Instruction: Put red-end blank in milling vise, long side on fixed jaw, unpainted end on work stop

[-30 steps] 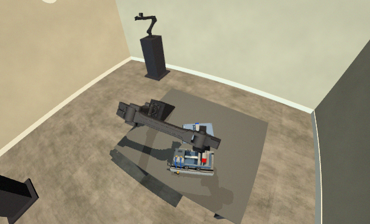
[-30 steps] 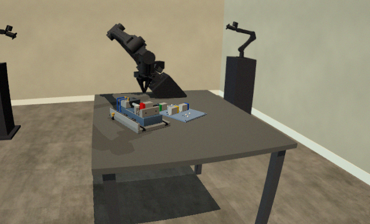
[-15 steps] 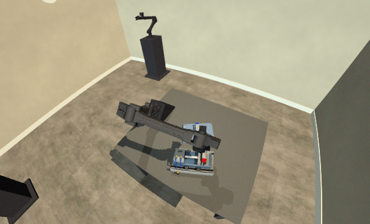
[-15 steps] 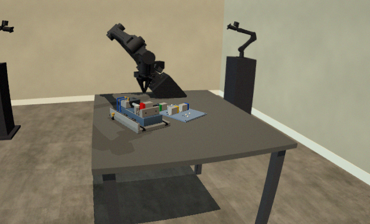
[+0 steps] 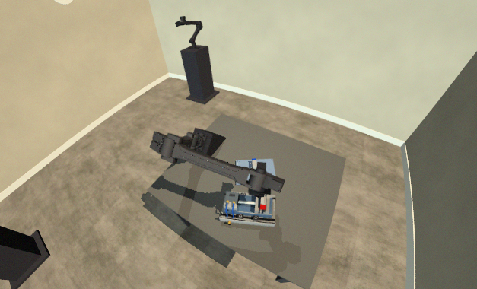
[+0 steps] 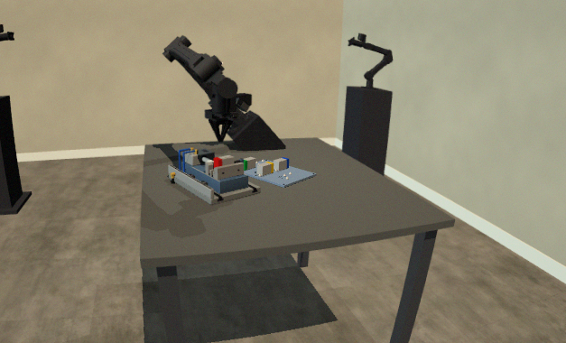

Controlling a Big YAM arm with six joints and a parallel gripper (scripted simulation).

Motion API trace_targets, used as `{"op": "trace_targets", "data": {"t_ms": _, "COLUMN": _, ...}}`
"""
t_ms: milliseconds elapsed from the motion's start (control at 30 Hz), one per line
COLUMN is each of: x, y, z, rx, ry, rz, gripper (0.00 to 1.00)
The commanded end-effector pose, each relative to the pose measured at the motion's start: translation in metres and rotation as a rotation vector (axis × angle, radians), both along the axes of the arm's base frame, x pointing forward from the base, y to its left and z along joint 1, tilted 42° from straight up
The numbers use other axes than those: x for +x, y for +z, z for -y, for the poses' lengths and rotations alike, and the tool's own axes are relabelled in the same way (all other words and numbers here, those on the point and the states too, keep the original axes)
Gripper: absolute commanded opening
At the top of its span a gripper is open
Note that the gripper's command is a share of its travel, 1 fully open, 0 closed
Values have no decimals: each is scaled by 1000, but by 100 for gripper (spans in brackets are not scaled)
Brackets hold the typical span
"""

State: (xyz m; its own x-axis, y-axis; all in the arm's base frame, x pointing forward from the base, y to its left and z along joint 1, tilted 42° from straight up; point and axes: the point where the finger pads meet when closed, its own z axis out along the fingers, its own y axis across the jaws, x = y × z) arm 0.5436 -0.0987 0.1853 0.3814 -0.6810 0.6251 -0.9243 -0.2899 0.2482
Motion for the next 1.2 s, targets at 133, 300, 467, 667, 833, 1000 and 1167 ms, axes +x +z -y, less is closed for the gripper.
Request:
{"op": "trace_targets", "data": {"t_ms": 133, "x": 11, "y": 34, "z": -16, "rx": 1, "ry": 24, "rz": 64, "gripper": 0}}
{"op": "trace_targets", "data": {"t_ms": 300, "x": 11, "y": 34, "z": -15, "rx": 2, "ry": 10, "rz": 76, "gripper": 0}}
{"op": "trace_targets", "data": {"t_ms": 467, "x": 13, "y": 27, "z": -8, "rx": 3, "ry": -50, "rz": 106, "gripper": 0}}
{"op": "trace_targets", "data": {"t_ms": 667, "x": 20, "y": 19, "z": 11, "rx": 5, "ry": -283, "rz": 271, "gripper": 0}}
{"op": "trace_targets", "data": {"t_ms": 833, "x": 27, "y": 23, "z": 15, "rx": 9, "ry": -467, "rz": 438, "gripper": 0}}
{"op": "trace_targets", "data": {"t_ms": 1000, "x": 30, "y": 24, "z": 12, "rx": 13, "ry": -525, "rz": 499, "gripper": 0}}
{"op": "trace_targets", "data": {"t_ms": 1167, "x": 36, "y": 28, "z": 21, "rx": 16, "ry": -737, "rz": 683, "gripper": 0}}
